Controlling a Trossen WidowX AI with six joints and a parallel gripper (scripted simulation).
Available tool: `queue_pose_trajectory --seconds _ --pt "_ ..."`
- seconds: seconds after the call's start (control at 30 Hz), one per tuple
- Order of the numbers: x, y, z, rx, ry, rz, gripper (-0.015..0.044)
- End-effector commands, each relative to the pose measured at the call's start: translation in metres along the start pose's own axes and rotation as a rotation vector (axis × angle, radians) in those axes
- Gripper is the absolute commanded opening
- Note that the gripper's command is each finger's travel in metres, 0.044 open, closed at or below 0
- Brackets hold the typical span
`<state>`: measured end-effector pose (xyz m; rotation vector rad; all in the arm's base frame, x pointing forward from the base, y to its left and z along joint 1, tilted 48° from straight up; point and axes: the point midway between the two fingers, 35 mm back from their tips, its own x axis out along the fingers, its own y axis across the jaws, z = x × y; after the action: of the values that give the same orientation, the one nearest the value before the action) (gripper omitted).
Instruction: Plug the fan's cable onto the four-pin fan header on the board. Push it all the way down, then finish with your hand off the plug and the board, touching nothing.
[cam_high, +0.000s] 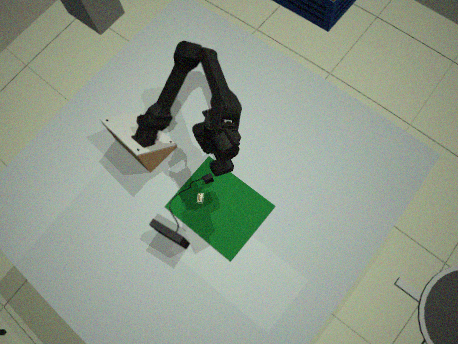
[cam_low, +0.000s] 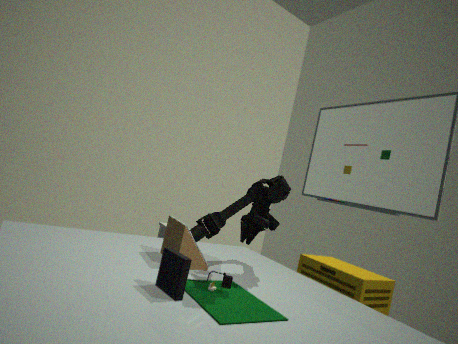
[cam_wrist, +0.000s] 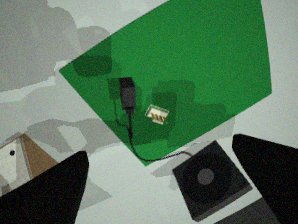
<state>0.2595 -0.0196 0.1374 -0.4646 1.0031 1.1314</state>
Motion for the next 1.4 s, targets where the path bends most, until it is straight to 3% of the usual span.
queue_pose_trajectory --seconds 0.0,0.33,0.67,1.37 --pt "0.010 0.005 -0.028 0.063 -0.237 0.134 0.0440" --pt "0.012 0.005 -0.027 0.063 -0.236 0.134 0.0440" --pt "0.104 0.017 -0.003 0.062 -0.240 0.134 0.0440" --pt "0.124 0.019 0.001 0.062 -0.240 0.133 0.0440"
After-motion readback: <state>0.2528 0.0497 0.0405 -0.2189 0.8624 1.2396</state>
